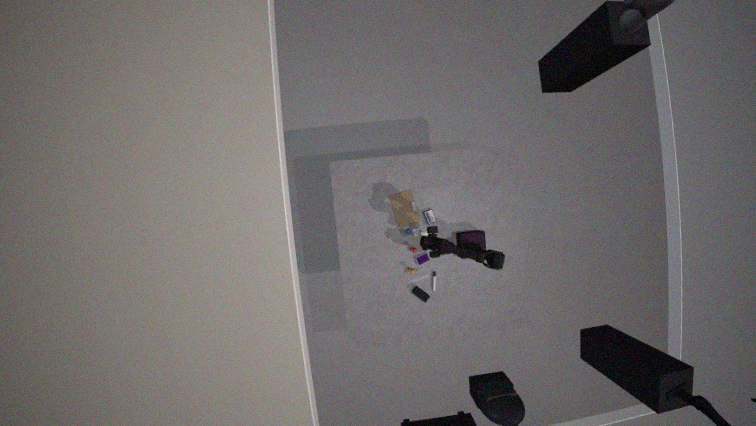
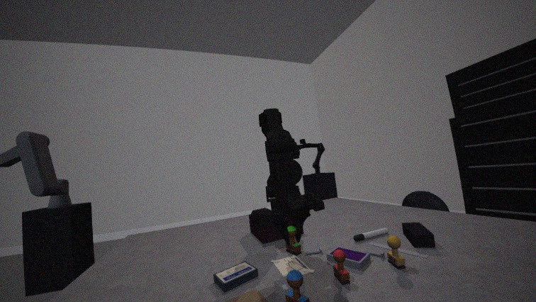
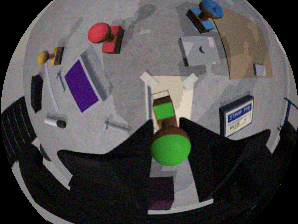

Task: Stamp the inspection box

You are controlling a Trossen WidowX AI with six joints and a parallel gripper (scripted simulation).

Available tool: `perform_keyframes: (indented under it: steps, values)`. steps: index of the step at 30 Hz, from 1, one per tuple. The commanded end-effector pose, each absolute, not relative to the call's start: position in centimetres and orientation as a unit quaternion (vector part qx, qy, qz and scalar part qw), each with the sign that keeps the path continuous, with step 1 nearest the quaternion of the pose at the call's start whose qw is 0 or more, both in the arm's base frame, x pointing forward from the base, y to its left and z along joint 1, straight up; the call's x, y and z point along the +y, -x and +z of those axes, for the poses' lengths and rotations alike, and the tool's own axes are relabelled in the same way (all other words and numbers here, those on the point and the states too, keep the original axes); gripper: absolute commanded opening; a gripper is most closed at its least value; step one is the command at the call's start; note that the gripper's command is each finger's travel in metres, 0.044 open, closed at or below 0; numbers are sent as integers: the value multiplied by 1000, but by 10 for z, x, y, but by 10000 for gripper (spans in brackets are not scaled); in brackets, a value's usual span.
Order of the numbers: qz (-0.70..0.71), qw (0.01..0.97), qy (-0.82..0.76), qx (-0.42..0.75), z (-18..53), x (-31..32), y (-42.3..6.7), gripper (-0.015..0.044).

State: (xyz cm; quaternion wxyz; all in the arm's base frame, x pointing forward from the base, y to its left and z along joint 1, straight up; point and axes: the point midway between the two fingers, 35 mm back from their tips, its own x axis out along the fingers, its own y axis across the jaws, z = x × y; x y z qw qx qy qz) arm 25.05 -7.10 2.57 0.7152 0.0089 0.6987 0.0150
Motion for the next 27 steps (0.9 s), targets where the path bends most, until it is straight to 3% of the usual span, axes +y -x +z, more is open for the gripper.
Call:
perform_keyframes:
  steps: [1, 27]
  values:
    - [16, 712, -9, 702, 20, -71, -248, 0]
    - [15, 712, -9, 702, 3, -70, -247, 0]
